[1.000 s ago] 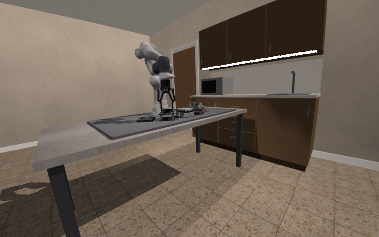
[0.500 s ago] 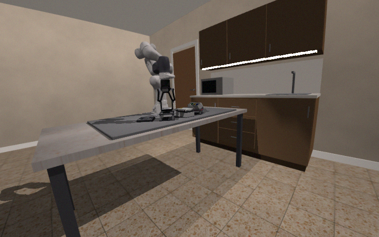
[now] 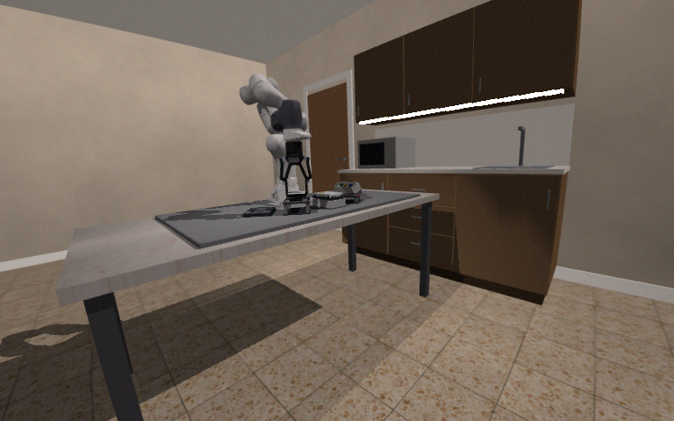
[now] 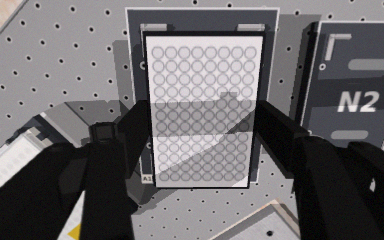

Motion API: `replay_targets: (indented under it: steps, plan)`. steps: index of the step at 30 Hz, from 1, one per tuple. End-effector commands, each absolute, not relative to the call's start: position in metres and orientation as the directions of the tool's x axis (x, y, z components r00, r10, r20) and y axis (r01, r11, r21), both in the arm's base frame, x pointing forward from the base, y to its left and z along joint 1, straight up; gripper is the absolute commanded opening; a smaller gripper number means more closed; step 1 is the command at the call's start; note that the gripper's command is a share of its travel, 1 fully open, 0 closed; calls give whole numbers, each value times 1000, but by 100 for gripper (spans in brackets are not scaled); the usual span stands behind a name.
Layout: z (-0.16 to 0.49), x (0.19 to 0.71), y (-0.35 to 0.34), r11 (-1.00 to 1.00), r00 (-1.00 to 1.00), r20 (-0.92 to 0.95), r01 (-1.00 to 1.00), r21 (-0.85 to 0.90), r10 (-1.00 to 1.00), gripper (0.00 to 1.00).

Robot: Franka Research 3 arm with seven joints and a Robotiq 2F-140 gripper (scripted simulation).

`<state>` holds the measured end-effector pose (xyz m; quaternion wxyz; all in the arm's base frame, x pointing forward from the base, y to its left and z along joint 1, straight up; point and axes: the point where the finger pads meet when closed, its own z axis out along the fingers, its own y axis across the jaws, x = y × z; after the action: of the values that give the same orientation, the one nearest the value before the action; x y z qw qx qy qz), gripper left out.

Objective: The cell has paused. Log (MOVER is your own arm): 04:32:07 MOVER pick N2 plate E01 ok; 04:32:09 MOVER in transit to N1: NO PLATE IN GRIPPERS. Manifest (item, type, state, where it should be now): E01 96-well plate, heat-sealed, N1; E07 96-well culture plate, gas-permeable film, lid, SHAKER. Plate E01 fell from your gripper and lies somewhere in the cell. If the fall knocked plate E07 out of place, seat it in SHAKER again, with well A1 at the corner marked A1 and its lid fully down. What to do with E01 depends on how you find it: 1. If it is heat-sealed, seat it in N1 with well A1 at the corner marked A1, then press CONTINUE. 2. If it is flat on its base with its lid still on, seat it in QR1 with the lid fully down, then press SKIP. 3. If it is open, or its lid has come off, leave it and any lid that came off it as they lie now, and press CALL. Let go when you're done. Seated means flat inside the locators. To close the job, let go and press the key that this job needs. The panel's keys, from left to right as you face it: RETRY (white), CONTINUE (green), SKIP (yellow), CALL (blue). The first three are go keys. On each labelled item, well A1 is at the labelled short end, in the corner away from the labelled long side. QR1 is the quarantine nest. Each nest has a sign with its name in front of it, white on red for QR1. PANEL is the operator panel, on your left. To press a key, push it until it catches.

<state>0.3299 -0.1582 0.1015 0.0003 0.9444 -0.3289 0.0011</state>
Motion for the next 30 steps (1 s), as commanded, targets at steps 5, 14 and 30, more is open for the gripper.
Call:
replay_targets:
  steps: [5,14,30]
  plan:
    - [102,331,-159,-788,788,6,-615,0,-615,10]
    - [101,331,-159,-788,788,6,-615,0,-615,10]
    - [99,331,-159,-788,788,6,-615,0,-615,10]
